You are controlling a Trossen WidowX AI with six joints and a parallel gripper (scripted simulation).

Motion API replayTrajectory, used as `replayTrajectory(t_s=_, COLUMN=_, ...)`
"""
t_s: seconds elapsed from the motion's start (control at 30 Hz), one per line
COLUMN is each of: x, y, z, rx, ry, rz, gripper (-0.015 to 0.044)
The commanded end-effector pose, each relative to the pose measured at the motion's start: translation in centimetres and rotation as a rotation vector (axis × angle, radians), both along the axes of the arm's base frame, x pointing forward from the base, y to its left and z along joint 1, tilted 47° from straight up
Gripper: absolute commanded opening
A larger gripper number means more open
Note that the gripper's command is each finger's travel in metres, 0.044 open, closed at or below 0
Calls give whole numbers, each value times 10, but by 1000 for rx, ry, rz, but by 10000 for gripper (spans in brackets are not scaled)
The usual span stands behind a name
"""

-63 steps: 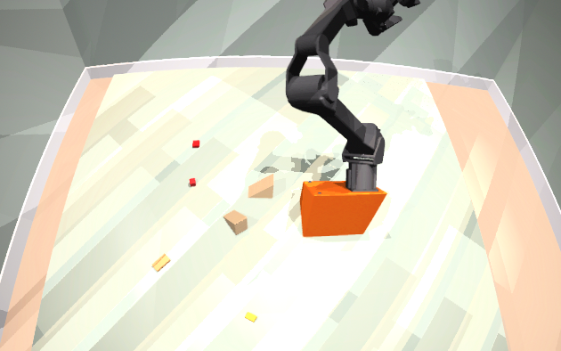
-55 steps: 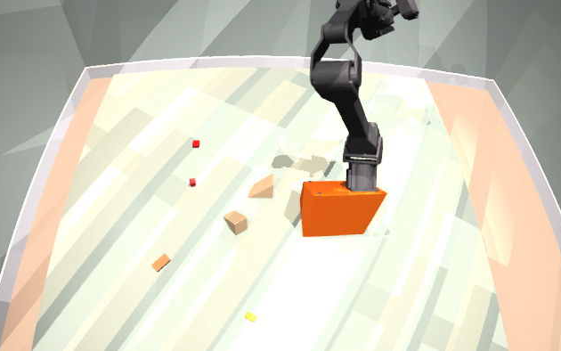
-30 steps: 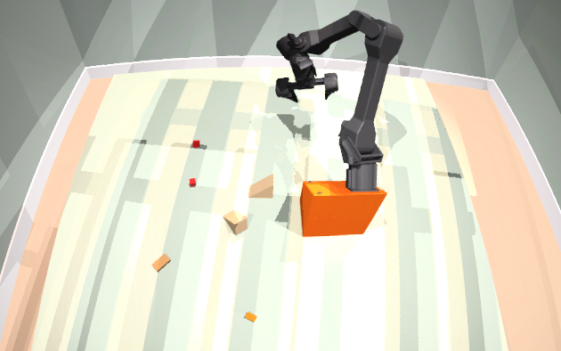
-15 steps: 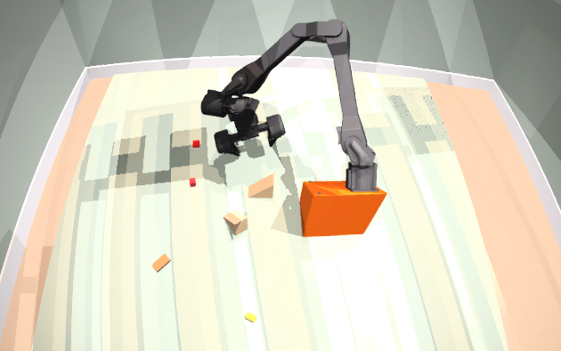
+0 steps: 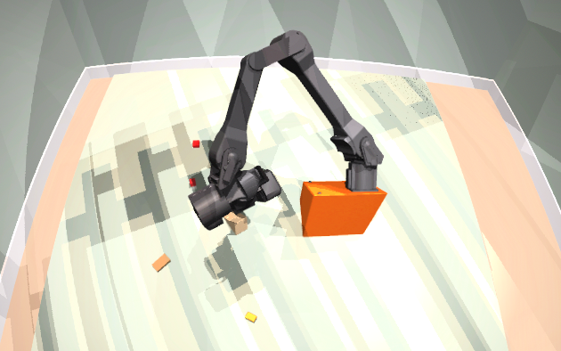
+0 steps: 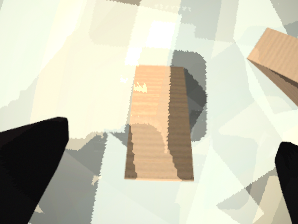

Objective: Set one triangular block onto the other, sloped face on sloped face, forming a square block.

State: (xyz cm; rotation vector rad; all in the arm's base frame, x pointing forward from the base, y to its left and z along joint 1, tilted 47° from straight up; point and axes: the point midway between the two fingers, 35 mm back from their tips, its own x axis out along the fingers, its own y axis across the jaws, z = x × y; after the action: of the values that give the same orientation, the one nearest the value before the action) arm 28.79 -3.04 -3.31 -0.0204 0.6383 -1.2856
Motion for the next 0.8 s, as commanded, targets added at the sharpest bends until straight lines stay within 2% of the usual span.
replayTrajectory(t_s=0.0, x=-16, y=28, z=-22, rx=-70, ry=-5, rz=107, gripper=440)
replayTrajectory(t_s=0.77, x=-9, y=10, z=-41, rx=-50, ry=0, rz=117, gripper=440)
